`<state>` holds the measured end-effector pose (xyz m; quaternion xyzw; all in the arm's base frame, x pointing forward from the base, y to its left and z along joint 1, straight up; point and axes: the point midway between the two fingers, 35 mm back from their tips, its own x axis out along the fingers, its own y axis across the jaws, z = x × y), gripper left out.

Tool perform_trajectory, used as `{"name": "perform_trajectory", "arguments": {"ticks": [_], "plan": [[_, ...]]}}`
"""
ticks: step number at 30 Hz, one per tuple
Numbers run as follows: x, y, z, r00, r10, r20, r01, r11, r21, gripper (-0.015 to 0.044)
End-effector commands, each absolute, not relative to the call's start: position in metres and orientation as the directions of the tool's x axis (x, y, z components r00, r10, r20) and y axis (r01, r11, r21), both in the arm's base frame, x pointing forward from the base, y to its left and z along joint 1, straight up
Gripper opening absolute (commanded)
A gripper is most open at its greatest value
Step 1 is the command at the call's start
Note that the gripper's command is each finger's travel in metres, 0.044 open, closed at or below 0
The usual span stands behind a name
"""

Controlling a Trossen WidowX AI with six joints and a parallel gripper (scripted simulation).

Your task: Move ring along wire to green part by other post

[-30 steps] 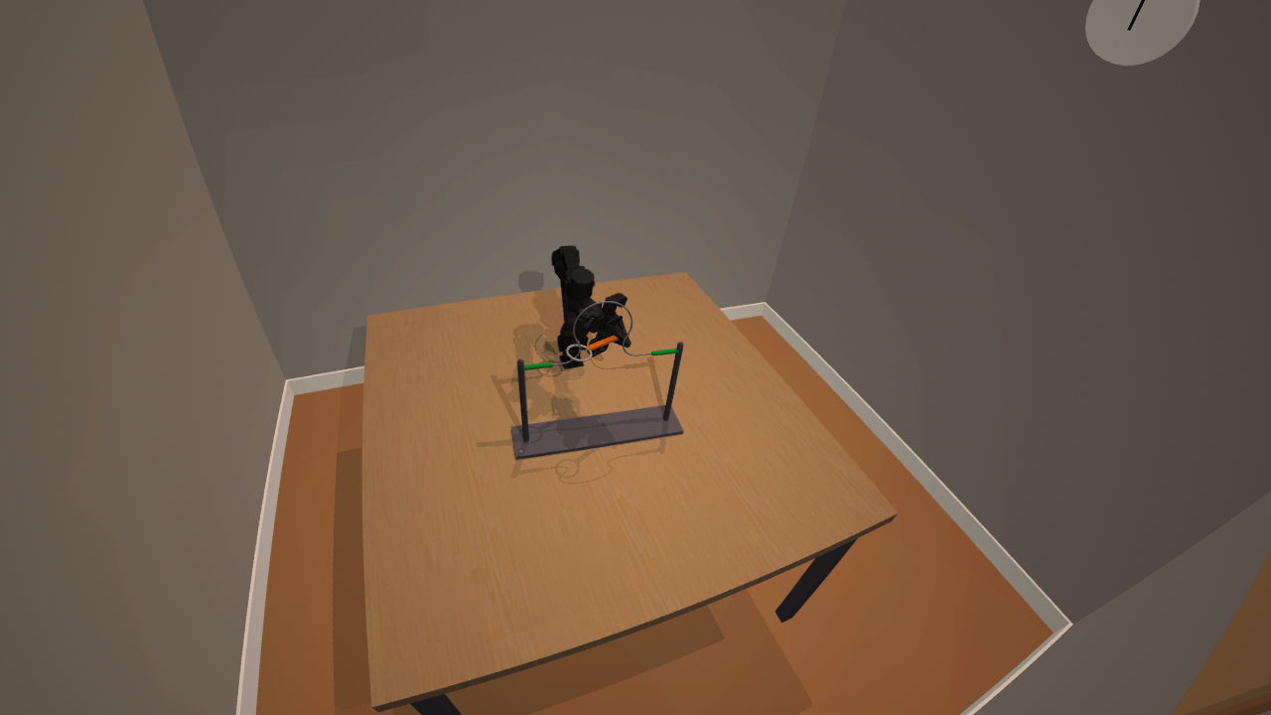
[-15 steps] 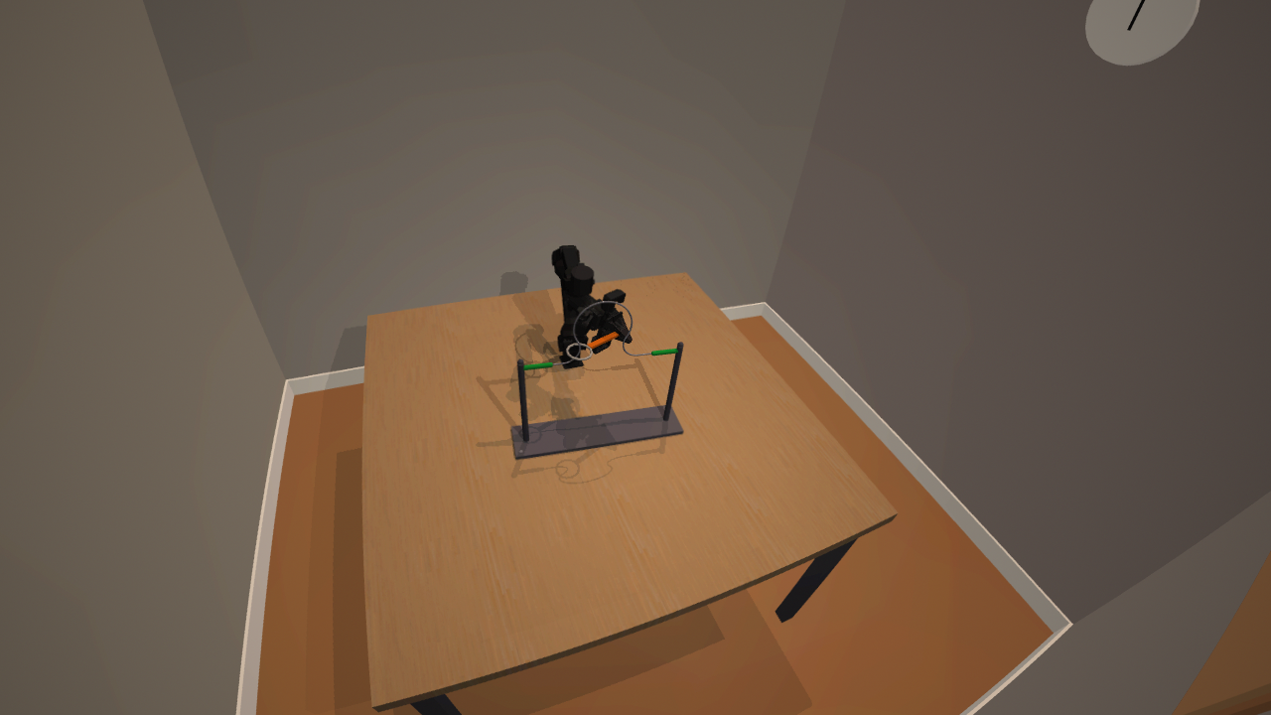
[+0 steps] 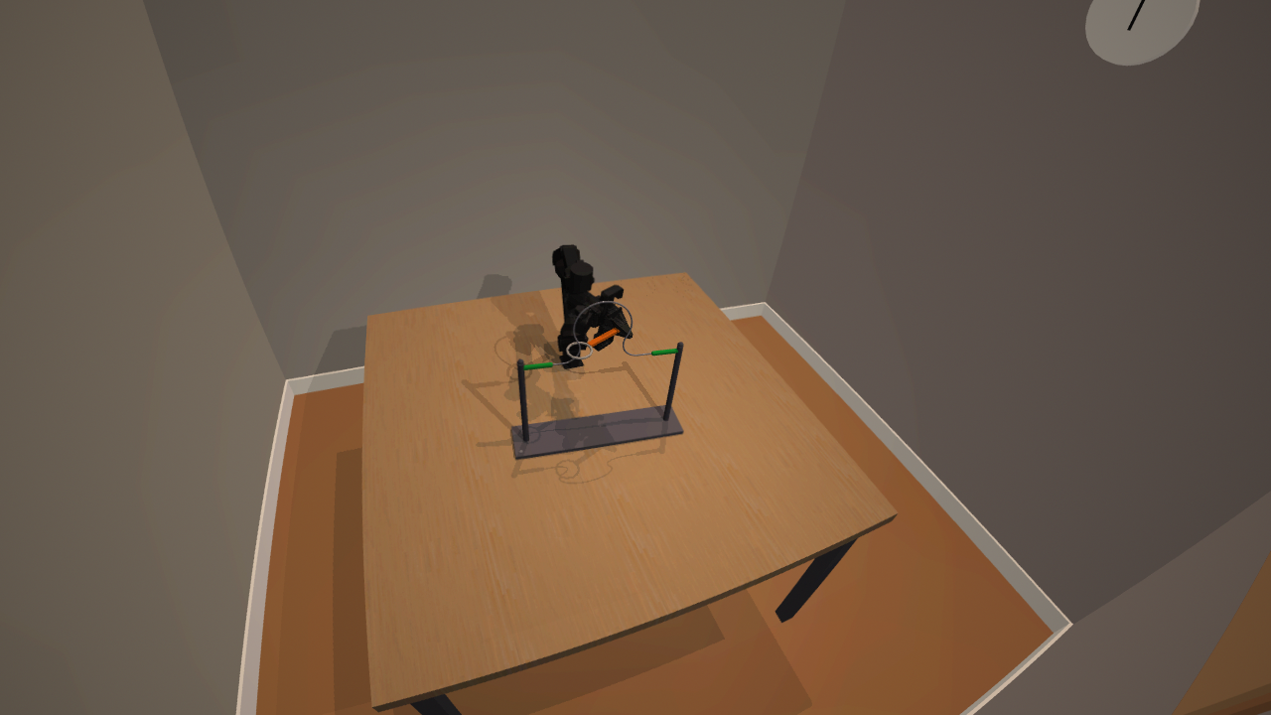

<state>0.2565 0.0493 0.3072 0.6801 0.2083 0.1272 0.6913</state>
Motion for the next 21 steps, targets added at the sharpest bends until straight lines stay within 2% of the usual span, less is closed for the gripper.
{"name": "perform_trajectory", "arguments": {"ticks": [1,21], "plan": [[0.256,0.050,0.317,0.881,0.465,-0.090,0.092,0.020,0.996,-0.0150],[0.256,0.048,0.337,0.881,0.472,-0.025,0.081,-0.099,0.992,-0.0150]]}}
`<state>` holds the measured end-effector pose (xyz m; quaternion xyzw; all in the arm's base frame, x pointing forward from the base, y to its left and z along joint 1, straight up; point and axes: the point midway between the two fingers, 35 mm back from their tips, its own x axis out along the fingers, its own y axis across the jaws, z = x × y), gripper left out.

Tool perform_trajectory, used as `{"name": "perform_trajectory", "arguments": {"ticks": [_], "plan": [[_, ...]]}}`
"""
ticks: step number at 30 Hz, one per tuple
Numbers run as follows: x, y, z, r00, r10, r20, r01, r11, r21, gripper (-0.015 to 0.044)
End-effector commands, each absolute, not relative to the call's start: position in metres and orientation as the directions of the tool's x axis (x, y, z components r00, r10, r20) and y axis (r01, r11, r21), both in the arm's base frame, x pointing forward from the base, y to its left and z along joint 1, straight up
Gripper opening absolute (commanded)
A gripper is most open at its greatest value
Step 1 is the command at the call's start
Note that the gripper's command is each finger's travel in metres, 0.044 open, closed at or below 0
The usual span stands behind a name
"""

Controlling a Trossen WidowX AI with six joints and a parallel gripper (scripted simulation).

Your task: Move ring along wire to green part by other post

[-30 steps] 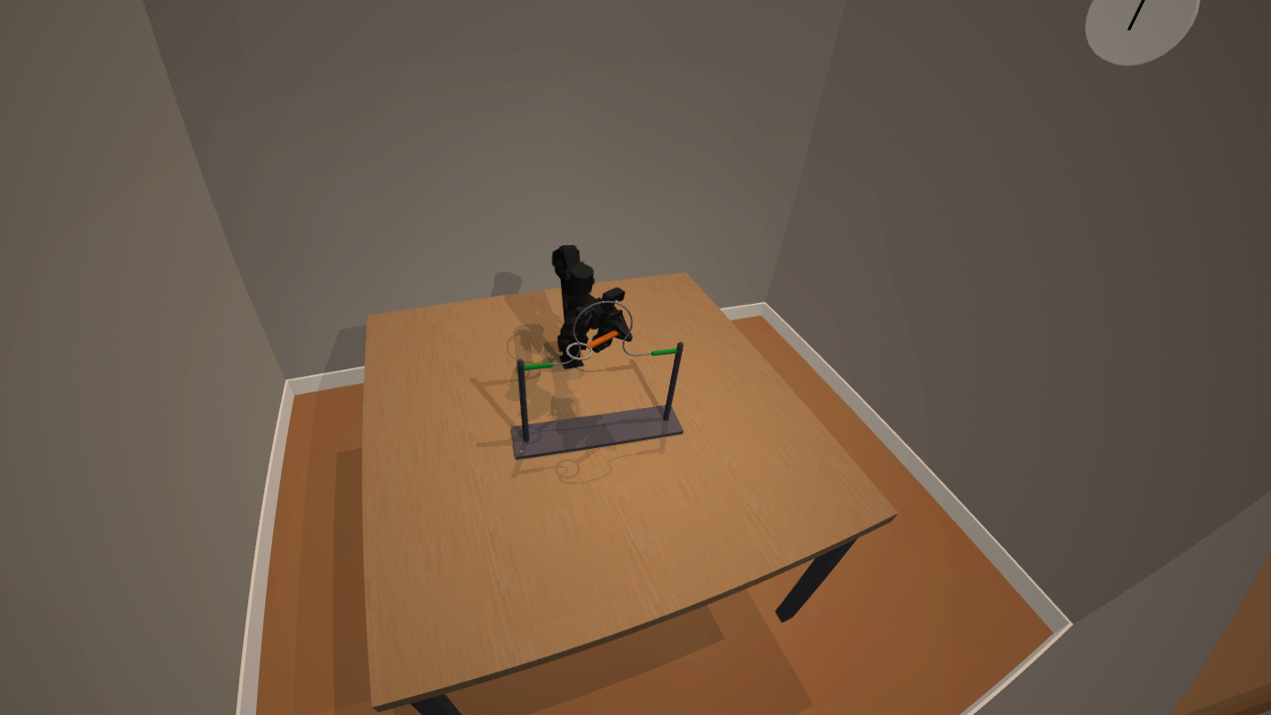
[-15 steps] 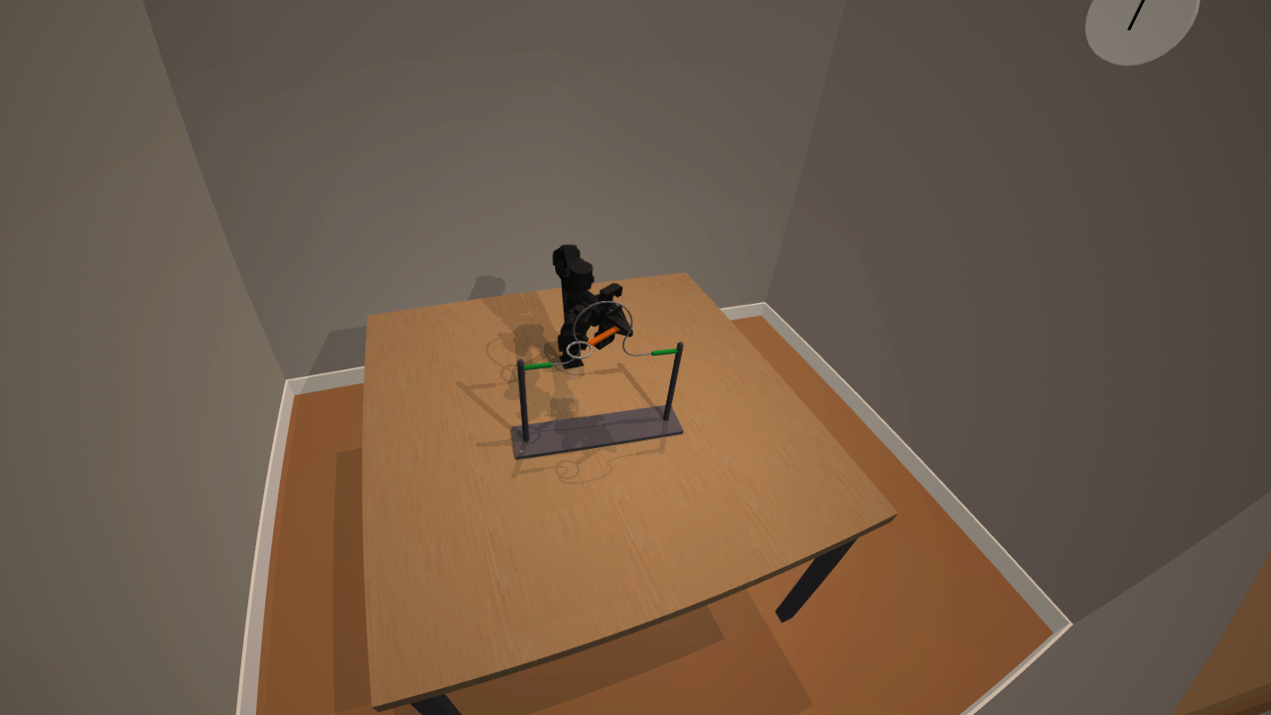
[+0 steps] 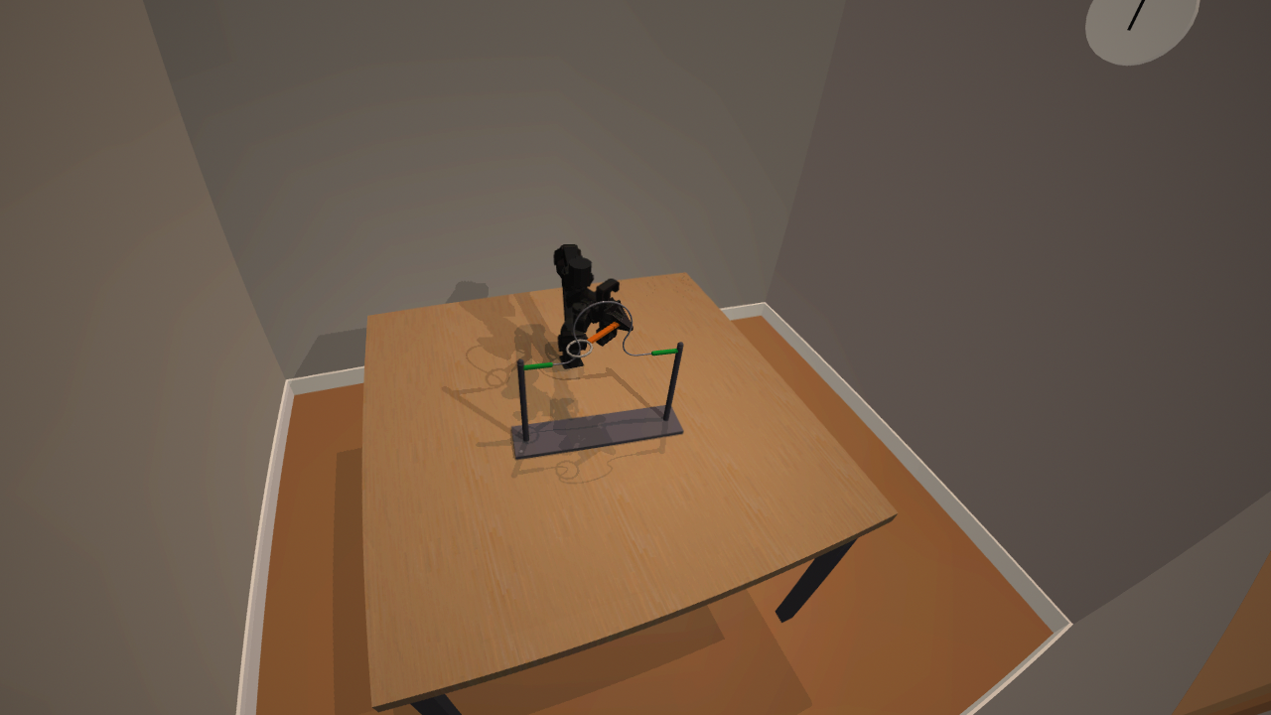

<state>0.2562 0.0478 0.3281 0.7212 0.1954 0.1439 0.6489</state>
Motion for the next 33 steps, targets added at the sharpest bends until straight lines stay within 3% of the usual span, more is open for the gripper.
{"name": "perform_trajectory", "arguments": {"ticks": [1,33], "plan": [[0.256,0.047,0.338,0.881,0.473,-0.022,0.080,-0.105,0.991,-0.0150],[0.254,0.039,0.368,0.880,0.469,0.070,0.066,-0.266,0.962,-0.0150]]}}
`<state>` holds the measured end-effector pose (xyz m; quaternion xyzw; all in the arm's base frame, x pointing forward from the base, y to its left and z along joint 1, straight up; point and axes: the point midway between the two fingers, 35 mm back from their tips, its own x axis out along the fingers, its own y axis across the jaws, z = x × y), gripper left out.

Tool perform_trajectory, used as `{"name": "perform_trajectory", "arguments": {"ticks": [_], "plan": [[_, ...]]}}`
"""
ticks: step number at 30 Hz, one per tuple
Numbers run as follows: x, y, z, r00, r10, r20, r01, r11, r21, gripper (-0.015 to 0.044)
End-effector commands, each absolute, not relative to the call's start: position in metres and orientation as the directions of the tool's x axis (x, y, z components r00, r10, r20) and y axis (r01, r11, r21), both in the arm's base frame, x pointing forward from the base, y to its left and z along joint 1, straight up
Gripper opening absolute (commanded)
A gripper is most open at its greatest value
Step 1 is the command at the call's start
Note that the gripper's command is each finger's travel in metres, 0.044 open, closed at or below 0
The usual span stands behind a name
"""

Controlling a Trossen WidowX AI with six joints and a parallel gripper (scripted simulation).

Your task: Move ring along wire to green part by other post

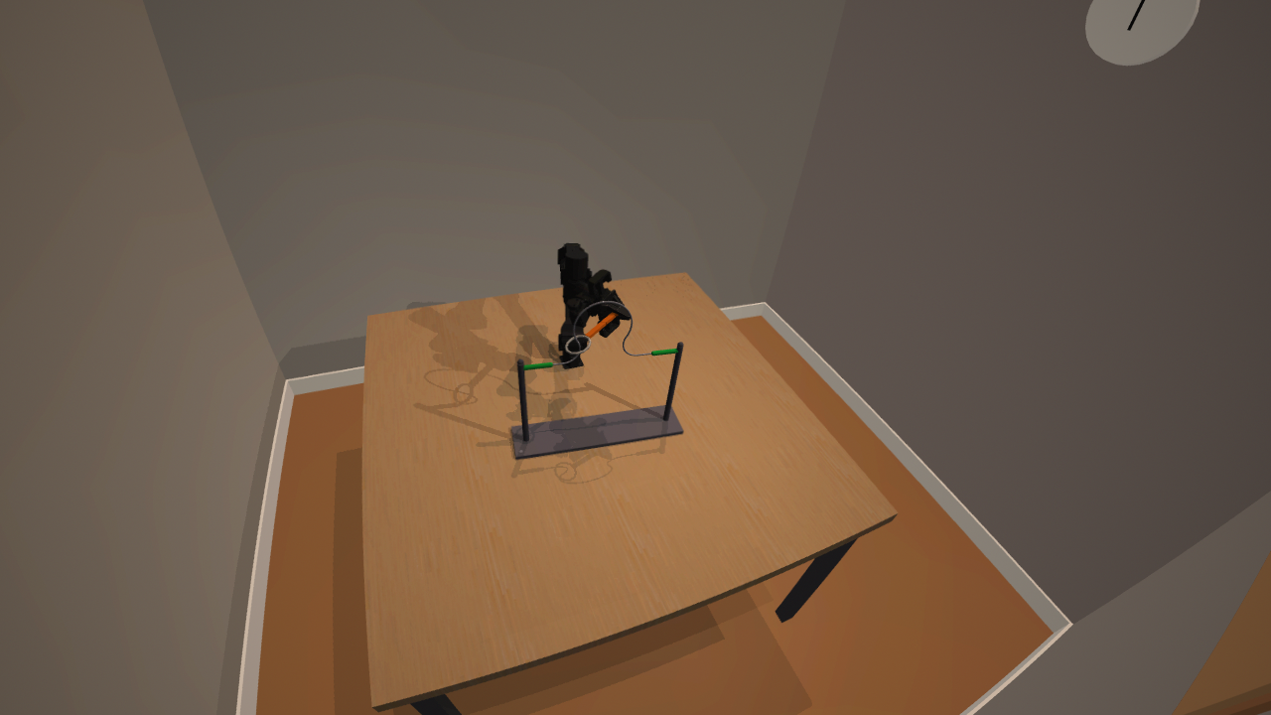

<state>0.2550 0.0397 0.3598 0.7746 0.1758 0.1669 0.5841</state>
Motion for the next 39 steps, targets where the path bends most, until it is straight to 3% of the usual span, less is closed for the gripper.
{"name": "perform_trajectory", "arguments": {"ticks": [1,39], "plan": [[0.254,0.038,0.369,0.880,0.469,0.072,0.065,-0.269,0.961,-0.0150],[0.254,0.033,0.379,0.881,0.470,0.047,0.070,-0.228,0.971,-0.0150]]}}
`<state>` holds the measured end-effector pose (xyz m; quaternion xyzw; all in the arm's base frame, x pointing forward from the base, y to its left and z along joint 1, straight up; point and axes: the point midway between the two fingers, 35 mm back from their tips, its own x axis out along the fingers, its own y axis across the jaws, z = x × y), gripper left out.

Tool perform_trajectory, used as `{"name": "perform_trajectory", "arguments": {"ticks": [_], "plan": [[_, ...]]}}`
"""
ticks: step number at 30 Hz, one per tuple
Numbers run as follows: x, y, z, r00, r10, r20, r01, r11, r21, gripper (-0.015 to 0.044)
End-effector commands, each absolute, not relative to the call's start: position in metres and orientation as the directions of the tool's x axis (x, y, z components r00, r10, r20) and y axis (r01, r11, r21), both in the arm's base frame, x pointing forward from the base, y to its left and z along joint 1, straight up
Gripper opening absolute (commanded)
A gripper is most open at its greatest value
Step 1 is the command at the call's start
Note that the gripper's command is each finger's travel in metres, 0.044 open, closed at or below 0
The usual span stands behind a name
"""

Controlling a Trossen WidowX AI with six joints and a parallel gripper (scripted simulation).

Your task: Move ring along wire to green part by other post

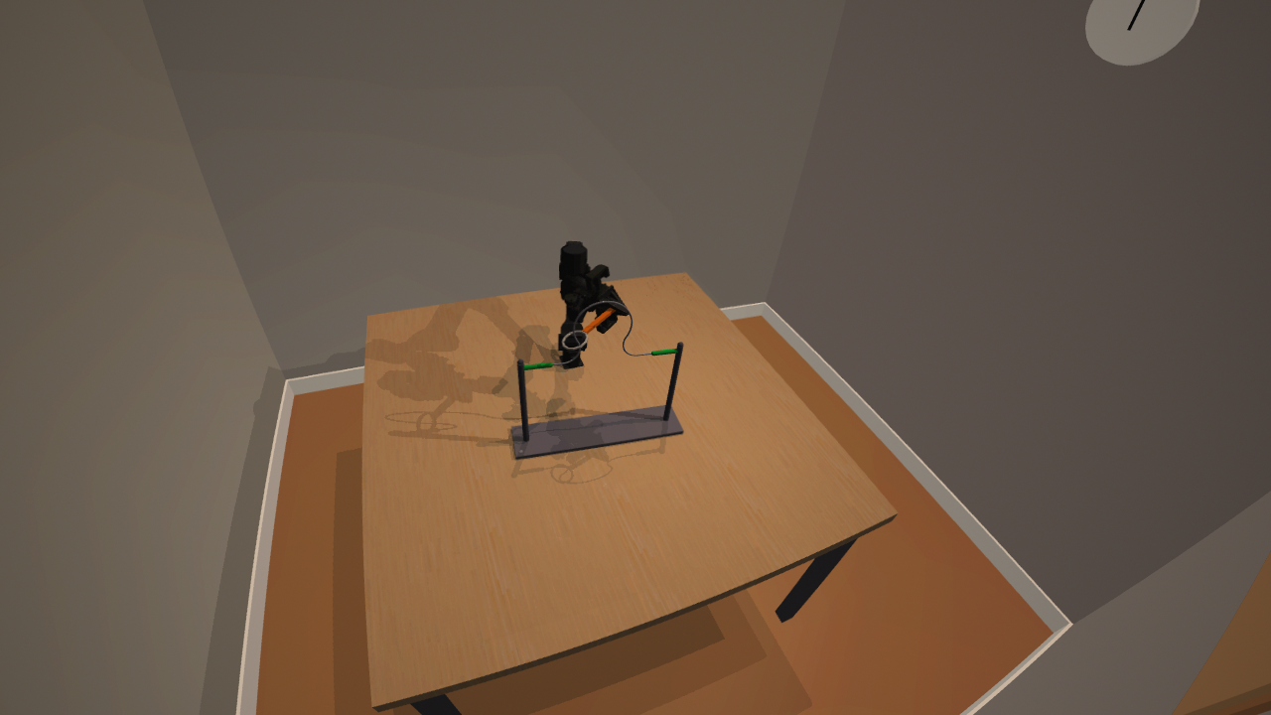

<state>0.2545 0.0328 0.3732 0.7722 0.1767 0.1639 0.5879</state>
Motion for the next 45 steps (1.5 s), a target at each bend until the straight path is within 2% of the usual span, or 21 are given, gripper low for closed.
{"name": "perform_trajectory", "arguments": {"ticks": [1,45], "plan": [[0.2539,0.0335,0.3786,0.881,0.470,0.045,0.070,-0.224,0.972,-0.0150],[0.2543,0.0347,0.3720,0.883,0.466,-0.045,0.085,-0.065,0.994,-0.0150]]}}
